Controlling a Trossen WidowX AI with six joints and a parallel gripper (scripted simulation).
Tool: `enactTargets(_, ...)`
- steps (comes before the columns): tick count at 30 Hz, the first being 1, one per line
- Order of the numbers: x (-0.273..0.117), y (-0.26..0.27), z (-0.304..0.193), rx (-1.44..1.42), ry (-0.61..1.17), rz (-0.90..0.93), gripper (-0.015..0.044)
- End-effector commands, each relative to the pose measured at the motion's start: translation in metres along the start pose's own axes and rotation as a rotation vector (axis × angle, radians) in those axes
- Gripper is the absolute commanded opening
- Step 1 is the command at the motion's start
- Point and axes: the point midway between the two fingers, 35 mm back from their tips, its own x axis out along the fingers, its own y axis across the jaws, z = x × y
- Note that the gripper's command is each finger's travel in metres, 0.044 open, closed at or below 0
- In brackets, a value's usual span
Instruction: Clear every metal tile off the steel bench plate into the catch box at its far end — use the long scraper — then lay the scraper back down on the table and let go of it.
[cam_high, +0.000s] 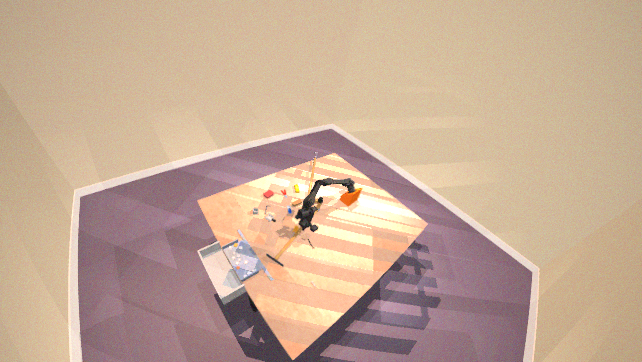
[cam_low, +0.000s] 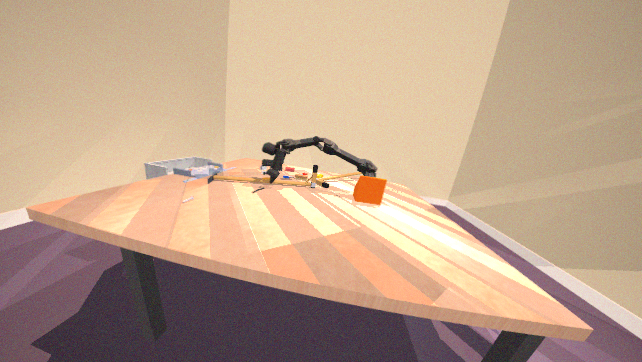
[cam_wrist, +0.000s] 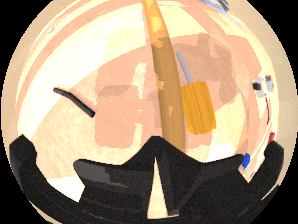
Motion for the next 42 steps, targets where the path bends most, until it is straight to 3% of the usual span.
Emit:
enactTargets(1,0.004,-0.010,-0.001,0.007,0.006,-0.004,0.0000)
enactTargets(16,0.005,-0.023,0.002,0.010,0.003,-0.008,0.0000)
enactTargets(30,-0.032,-0.013,0.010,0.012,-0.028,-0.007,0.0000)
enactTargets(42,-0.101,0.009,0.030,0.070,-0.134,0.008,0.0000)
